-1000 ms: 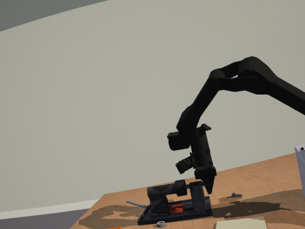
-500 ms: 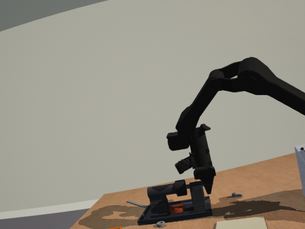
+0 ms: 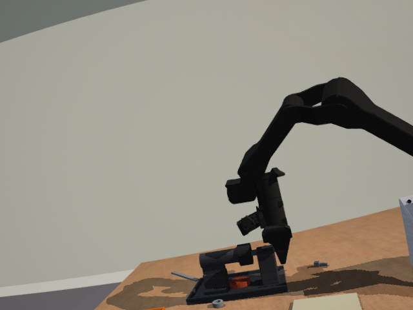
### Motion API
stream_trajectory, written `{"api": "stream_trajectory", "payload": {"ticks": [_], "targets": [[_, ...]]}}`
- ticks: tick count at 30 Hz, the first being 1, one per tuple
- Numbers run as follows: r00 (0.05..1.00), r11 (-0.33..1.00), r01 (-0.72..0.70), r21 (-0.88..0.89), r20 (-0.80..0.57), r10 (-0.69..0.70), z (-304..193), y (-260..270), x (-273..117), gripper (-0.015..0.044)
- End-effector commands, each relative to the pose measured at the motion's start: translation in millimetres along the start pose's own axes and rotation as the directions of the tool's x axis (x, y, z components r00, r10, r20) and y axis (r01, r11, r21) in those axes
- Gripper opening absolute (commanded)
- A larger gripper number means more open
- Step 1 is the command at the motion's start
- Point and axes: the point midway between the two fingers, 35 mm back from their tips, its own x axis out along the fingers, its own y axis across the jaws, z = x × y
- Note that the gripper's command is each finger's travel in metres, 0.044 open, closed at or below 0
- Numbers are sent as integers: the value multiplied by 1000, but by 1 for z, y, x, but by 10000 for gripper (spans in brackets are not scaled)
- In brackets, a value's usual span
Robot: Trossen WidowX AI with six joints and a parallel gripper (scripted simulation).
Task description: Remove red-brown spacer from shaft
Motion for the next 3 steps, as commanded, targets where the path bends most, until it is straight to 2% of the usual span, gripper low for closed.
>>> {"api": "stream_trajectory", "payload": {"ticks": [1,3], "targets": [[1000,1000,1,0,0,-1,0,0,0,236],[1000,1000,1,0,0,-1,0,0,0,289]]}}
